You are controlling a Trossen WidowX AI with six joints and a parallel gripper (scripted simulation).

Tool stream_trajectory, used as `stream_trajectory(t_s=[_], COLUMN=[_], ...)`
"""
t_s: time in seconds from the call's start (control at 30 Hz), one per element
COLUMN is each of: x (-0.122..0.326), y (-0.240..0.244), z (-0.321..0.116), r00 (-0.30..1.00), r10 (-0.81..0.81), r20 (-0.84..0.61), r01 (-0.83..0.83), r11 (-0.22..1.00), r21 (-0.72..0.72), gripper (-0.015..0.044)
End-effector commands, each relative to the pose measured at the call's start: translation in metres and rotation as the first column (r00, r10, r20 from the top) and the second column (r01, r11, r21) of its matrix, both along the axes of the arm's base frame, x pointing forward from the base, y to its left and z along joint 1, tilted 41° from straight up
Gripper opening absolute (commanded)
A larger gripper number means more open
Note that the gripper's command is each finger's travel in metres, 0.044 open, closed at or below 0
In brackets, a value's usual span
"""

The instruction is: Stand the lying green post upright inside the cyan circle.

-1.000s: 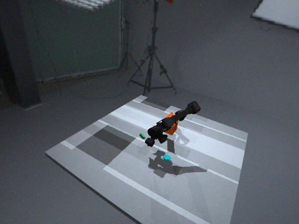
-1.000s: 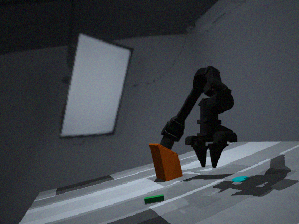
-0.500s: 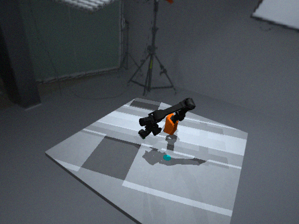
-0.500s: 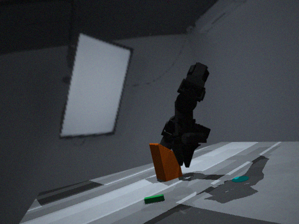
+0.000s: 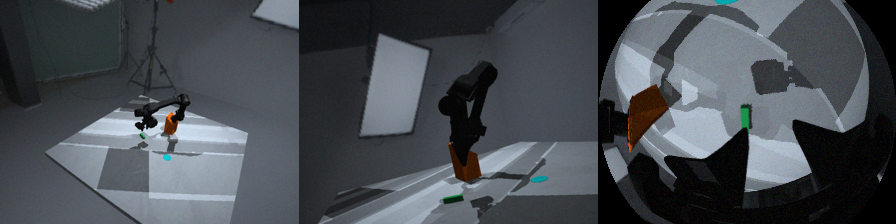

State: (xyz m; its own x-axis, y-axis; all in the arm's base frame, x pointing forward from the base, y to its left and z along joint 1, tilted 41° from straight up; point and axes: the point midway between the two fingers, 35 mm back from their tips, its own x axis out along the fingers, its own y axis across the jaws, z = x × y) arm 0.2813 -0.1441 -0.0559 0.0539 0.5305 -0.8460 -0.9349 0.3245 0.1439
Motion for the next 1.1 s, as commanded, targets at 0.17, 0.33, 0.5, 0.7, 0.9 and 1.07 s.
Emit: stream_trajectory(t_s=[0.17, 0.33, 0.5, 0.7, 0.9, 1.07], x=[-0.033, -0.045, -0.043, -0.035, -0.037, -0.037], y=[-0.015, -0.02, -0.012, 0.03, 0.055, 0.055], z=[-0.012, -0.015, -0.029, -0.081, -0.106, -0.106], r00=[0.995, 0.99, 0.989, 0.989, 0.99, 0.99], r10=[-0.088, -0.124, -0.128, -0.129, -0.127, -0.127], r20=[-0.05, -0.067, -0.069, -0.067, -0.067, -0.067], r01=[0.092, 0.132, 0.136, 0.136, 0.135, 0.135], r11=[0.992, 0.983, 0.983, 0.982, 0.982, 0.982], r21=[0.091, 0.125, 0.127, 0.129, 0.134, 0.134], gripper=[0.0232, 0.0232, 0.0232, 0.0232, 0.0232, 0.0127])
